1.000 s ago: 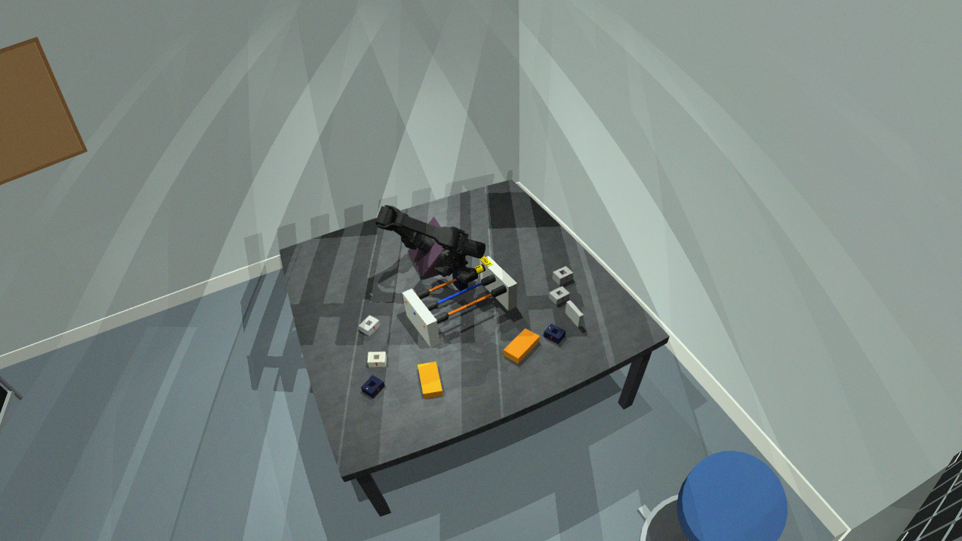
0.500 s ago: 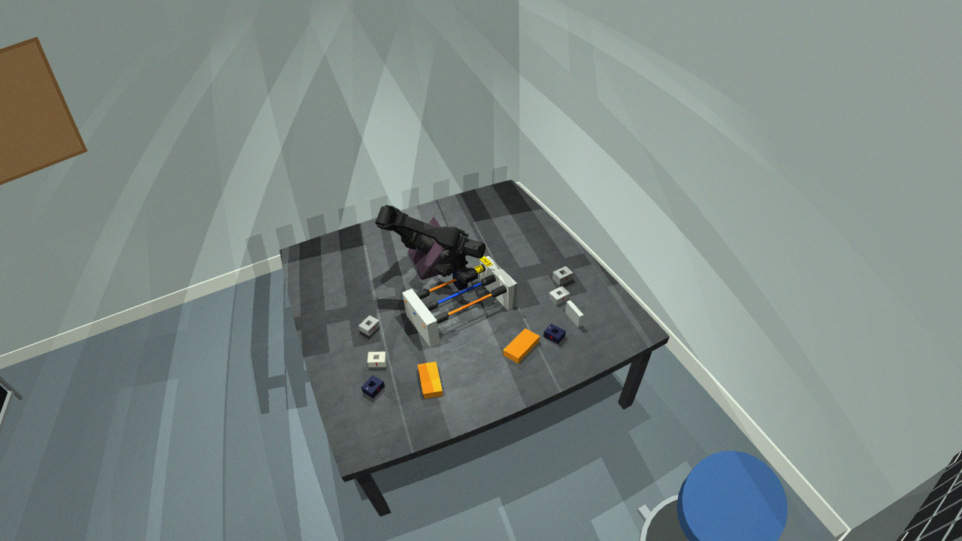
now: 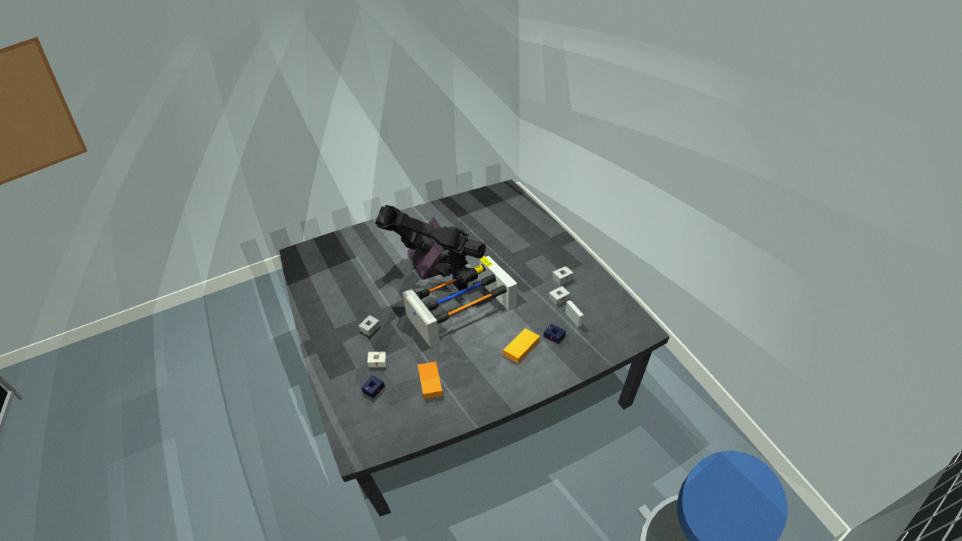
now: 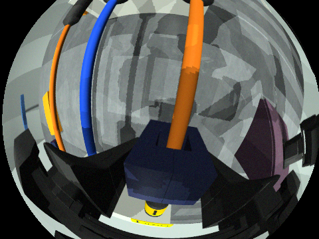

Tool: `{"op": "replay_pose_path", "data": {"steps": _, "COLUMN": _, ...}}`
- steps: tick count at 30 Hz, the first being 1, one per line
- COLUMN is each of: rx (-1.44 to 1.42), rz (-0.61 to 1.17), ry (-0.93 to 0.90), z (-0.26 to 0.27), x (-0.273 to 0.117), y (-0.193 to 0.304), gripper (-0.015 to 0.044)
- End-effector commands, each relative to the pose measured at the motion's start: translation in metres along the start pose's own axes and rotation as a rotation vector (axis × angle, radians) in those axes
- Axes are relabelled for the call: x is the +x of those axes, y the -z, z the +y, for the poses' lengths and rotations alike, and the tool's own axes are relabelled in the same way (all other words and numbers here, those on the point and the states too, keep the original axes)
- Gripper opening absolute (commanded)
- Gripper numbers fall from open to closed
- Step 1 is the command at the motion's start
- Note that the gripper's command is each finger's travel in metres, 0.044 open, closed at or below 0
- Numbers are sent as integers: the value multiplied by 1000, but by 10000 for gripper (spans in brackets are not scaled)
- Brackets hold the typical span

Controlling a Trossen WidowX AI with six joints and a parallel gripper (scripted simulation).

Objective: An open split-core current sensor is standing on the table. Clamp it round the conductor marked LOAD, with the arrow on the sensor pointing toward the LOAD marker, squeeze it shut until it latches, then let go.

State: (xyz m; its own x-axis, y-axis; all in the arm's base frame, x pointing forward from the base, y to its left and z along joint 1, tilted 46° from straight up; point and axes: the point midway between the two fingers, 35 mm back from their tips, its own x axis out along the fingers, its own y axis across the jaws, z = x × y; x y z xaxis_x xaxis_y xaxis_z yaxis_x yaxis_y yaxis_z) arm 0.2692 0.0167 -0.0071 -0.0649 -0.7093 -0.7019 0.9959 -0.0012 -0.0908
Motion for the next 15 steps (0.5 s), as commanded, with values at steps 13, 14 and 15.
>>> {"op": "replay_pose_path", "data": {"steps": 13, "rx": 1, "rz": 0, "ry": 0, "z": 0, "x": 0, "y": 0, "gripper": 440}}
{"op": "replay_pose_path", "data": {"steps": 14, "rx": 1, "rz": 0, "ry": 0, "z": 0, "x": 0, "y": 0, "gripper": 440}}
{"op": "replay_pose_path", "data": {"steps": 15, "rx": 1, "rz": 0, "ry": 0, "z": 0, "x": 0, "y": 0, "gripper": 440}}
